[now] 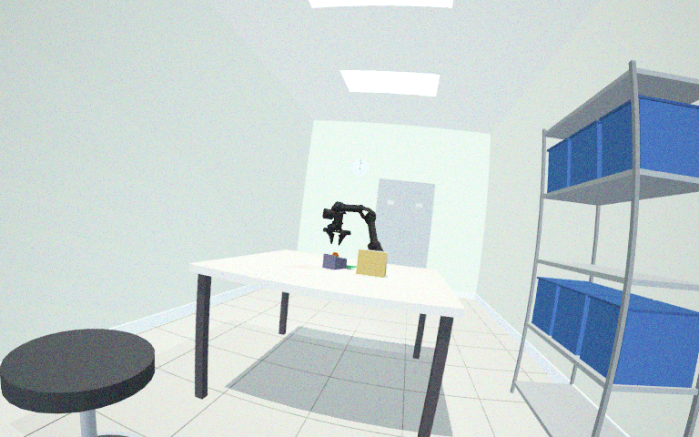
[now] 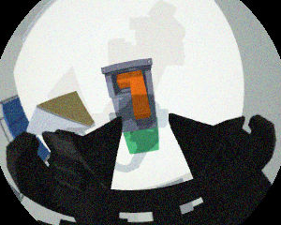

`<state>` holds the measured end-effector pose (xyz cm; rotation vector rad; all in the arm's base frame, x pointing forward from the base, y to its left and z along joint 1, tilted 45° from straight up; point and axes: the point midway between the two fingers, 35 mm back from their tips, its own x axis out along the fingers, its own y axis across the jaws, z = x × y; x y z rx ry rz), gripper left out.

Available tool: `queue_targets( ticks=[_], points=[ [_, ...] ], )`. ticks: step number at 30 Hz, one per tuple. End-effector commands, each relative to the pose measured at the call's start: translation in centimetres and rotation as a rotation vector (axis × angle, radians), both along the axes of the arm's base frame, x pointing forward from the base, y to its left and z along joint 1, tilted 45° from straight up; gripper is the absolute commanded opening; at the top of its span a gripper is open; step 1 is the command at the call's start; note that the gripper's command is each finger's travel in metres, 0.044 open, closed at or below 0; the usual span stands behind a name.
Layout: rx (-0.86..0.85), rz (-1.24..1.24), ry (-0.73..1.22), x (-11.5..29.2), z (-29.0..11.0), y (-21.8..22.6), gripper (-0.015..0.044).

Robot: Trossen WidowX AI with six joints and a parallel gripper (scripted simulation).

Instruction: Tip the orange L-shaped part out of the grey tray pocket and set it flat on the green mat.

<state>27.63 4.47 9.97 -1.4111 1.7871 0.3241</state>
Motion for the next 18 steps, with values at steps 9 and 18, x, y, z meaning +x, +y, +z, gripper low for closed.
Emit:
queue_targets(
  ticks=[9, 18],
  points=[
    [-0.006, 0.07, 0.076, -0.4, -1.1, -1.9, 0.028],
    [-0.007, 0.07, 0.076, -0.5, -2.2, -3.0, 0.028]
  ],
)
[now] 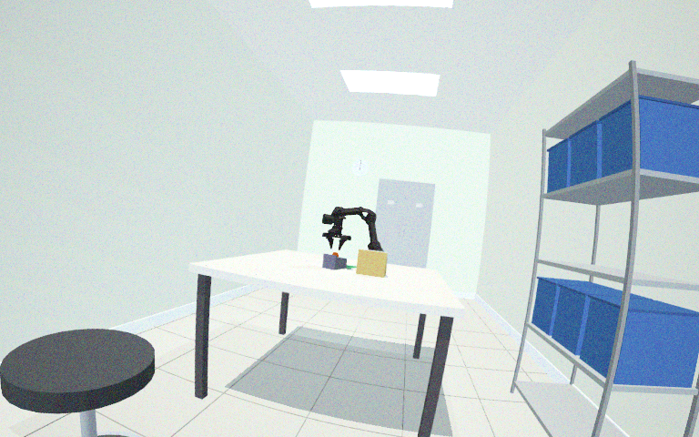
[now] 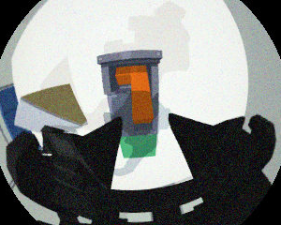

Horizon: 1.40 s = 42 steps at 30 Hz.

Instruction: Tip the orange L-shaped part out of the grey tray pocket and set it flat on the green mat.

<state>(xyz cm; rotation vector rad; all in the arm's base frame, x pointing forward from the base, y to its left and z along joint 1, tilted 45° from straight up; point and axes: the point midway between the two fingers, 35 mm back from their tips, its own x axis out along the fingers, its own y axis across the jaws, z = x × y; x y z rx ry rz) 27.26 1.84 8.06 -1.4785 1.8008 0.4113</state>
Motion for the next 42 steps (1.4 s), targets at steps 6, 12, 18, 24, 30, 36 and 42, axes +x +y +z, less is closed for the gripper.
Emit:
queue_targets(
  ticks=[6, 12, 18, 24, 30, 36, 42],
  points=[
    [-0.004, 0.004, 0.005, -0.1, -1.0, -1.1, 0.028],
    [-0.004, 0.005, 0.005, -0.1, -1.7, -1.8, 0.028],
    [-0.005, 0.005, 0.004, -0.2, -2.4, -2.4, 0.028],
    [-0.006, 0.004, 0.004, -0.2, -3.1, -3.1, 0.028],
    [-0.007, 0.004, 0.004, -0.3, -3.5, -3.5, 0.028],
    [-0.002, 0.001, -0.001, -0.2, -3.2, -3.2, 0.0142],
    [-0.002, 0.001, -0.001, -0.2, -3.2, -3.2, 0.0102]
  ],
)
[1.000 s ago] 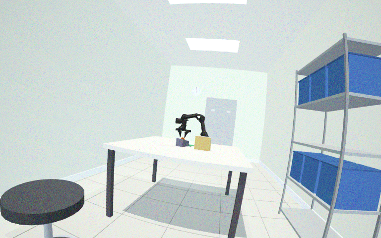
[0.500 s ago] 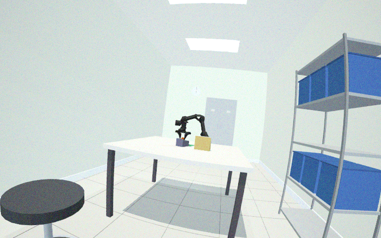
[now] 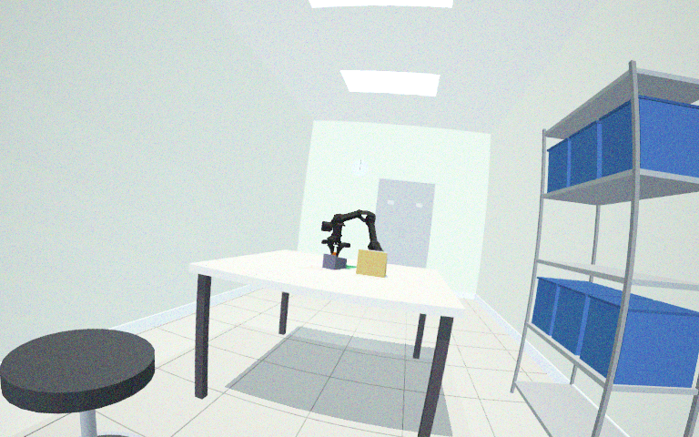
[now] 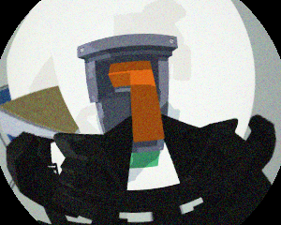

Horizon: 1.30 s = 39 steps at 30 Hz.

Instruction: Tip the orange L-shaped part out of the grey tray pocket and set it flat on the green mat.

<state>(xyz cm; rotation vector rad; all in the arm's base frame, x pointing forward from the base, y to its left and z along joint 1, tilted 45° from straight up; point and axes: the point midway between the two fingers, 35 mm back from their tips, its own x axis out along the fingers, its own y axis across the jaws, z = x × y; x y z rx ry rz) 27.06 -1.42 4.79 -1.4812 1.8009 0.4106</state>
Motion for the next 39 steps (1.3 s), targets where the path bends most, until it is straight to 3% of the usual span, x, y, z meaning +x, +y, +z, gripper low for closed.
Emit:
queue_targets(
  ticks=[1, 3, 7, 39],
  points=[
    [0.0, -0.001, -0.001, 0.0, 0.0, 0.0, 0.0095],
    [0.0, -0.001, -0.001, 0.0, 0.0, 0.0, 0.0082],
    [0.0, -0.001, -0.001, 0.0, 0.0, 0.0, 0.0],
    [-0.002, 0.003, 0.005, 0.1, 3.0, 2.9, 0.0]
  ],
)
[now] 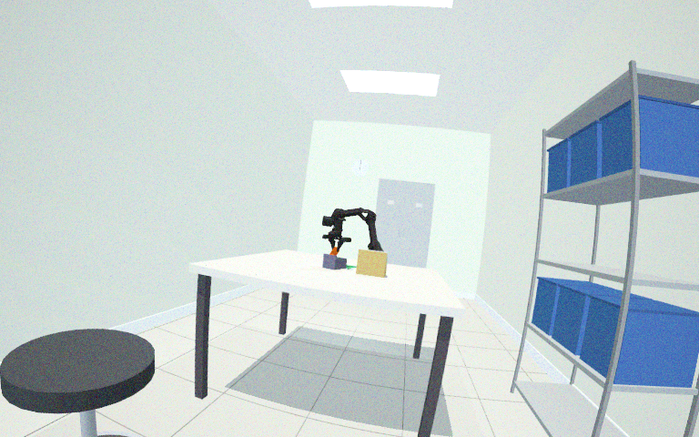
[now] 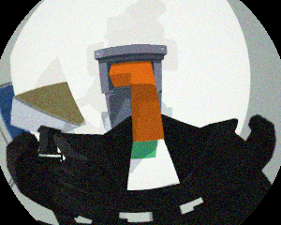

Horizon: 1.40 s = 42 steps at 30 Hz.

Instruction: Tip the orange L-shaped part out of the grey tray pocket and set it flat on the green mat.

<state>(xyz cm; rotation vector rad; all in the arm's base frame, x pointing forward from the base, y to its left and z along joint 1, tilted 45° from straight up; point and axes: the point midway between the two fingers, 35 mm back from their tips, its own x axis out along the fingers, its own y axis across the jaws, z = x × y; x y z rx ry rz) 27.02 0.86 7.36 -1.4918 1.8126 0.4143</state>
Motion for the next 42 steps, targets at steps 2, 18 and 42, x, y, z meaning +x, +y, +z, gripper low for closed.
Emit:
queue_targets(
  ticks=[2, 18, 42],
  points=[
    [0.007, -0.001, -0.008, 0.2, 0.6, 0.8, 0.0],
    [0.008, -0.001, -0.007, 0.3, 2.4, 2.5, 0.0],
    [0.008, -0.001, -0.006, -0.2, 4.5, 2.8, 0.0]
  ],
)
